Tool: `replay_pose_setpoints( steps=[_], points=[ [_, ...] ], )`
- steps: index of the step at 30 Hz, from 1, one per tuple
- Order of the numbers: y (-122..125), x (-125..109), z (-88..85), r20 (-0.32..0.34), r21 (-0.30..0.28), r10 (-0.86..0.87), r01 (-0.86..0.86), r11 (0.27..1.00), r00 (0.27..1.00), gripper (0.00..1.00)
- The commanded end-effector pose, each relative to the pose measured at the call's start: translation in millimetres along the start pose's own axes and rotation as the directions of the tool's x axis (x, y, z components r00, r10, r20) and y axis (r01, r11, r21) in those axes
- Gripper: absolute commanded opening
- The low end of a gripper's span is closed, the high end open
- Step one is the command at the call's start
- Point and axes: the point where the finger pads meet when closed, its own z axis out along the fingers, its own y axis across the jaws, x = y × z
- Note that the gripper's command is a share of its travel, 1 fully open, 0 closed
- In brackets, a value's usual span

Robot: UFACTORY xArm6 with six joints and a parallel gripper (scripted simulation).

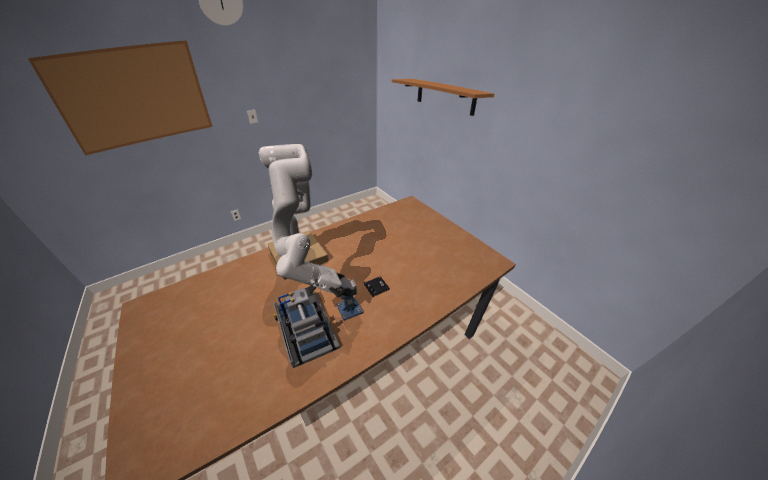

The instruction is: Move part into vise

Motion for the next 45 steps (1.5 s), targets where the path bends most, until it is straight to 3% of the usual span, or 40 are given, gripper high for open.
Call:
replay_pose_setpoints(
  steps=[1, 19, 45],
  points=[
    [-0.9, -0.3, -0.3, 0.0, 0.003, -0.003, 0.003, 1.0, 1.0, 0.89],
    [-0.7, -0.5, 0.0, -0.043, 0.003, -0.003, 0.003, 1.0, 0.999, 0.89],
    [-0.6, -2.0, 0.2, -0.181, 0.002, -0.002, 0.003, 1.0, 0.984, 0.89]
  ],
)
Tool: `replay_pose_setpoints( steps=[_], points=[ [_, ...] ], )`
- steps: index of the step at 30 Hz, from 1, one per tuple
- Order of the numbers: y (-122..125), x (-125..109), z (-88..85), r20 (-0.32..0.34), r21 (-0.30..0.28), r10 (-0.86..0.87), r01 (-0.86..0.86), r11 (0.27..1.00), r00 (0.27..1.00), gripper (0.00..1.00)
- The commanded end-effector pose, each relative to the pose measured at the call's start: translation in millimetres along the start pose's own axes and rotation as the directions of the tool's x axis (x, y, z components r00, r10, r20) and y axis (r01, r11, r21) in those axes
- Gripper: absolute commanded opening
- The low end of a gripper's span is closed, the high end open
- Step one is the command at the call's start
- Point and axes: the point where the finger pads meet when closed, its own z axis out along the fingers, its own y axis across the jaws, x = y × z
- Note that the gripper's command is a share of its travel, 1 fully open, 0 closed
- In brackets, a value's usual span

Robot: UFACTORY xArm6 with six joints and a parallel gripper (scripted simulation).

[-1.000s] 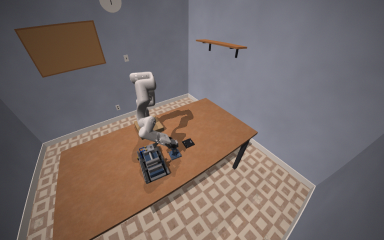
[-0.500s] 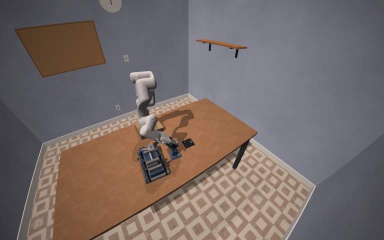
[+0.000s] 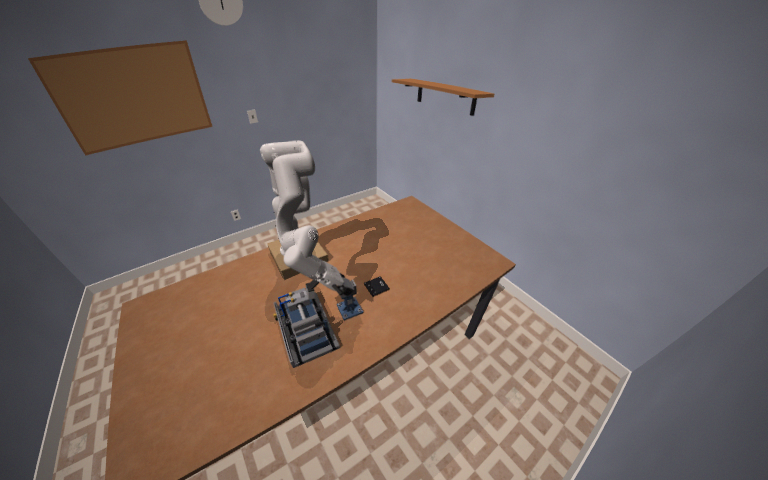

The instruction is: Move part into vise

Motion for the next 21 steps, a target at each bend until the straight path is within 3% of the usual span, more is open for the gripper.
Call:
replay_pose_setpoints(
  steps=[1, 21],
  points=[
    [-1.2, -1.2, -1.1, -0.03, 0.003, -0.002, 0.002, 1.0, 1.0, 0.89],
    [-1.2, -2.8, -0.9, -0.174, 0.003, -0.001, 0.002, 1.0, 0.985, 0.89]
  ],
)
